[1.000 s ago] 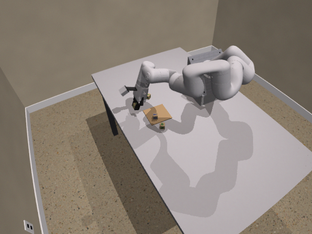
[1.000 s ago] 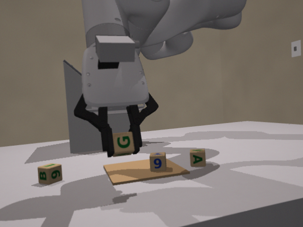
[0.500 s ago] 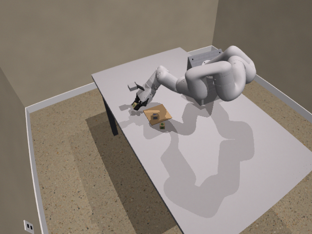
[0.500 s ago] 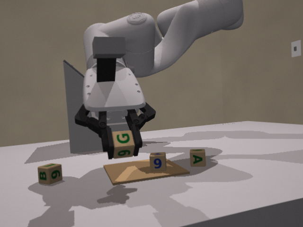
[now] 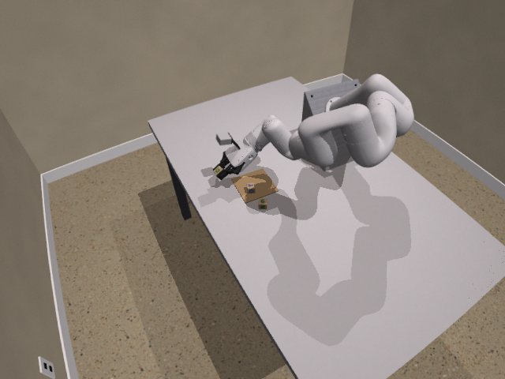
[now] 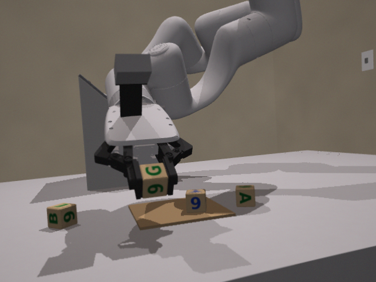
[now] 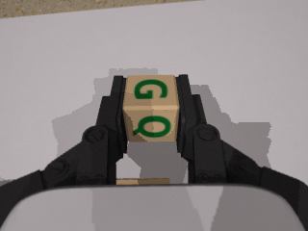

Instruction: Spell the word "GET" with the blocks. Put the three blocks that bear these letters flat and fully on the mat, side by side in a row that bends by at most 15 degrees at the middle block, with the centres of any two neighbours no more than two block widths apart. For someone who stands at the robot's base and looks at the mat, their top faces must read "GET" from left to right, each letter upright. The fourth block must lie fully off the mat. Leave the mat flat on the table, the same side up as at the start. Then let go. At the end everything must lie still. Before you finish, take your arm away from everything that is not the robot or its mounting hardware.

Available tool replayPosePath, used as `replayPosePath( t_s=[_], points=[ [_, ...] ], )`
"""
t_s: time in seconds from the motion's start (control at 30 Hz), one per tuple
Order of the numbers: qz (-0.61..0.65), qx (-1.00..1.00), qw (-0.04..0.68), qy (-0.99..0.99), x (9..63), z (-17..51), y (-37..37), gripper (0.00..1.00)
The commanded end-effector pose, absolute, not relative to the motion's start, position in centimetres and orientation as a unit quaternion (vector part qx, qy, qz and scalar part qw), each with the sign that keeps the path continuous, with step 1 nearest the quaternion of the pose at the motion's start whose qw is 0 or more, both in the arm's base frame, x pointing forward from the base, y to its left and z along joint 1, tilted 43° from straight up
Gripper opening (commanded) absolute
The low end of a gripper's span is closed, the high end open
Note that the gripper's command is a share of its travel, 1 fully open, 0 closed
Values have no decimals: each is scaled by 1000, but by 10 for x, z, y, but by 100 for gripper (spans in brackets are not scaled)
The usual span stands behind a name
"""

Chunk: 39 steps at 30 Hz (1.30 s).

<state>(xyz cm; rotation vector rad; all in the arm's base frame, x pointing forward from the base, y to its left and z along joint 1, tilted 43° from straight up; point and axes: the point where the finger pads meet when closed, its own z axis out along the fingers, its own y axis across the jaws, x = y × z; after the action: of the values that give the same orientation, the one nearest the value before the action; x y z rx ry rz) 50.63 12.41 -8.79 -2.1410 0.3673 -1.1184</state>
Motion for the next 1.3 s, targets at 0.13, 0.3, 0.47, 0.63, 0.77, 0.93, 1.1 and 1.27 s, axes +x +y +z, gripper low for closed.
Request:
replayPosePath(
  t_s=[0.13,0.3,0.47,0.63,0.77,0.93,1.1,1.27],
  points=[
    [-432,-823,341,142,507,-91,126,27],
    [-432,-823,341,142,507,-96,130,27],
    [-432,-823,341,142,506,-107,141,27],
    [-432,-823,341,142,505,-117,150,27],
    [-432,-823,341,142,504,-120,153,27],
    [-432,-823,341,142,504,-123,156,27],
    [-432,-823,341,142,504,-124,156,27],
    [-432,-823,341,142,504,-124,156,27]
  ],
)
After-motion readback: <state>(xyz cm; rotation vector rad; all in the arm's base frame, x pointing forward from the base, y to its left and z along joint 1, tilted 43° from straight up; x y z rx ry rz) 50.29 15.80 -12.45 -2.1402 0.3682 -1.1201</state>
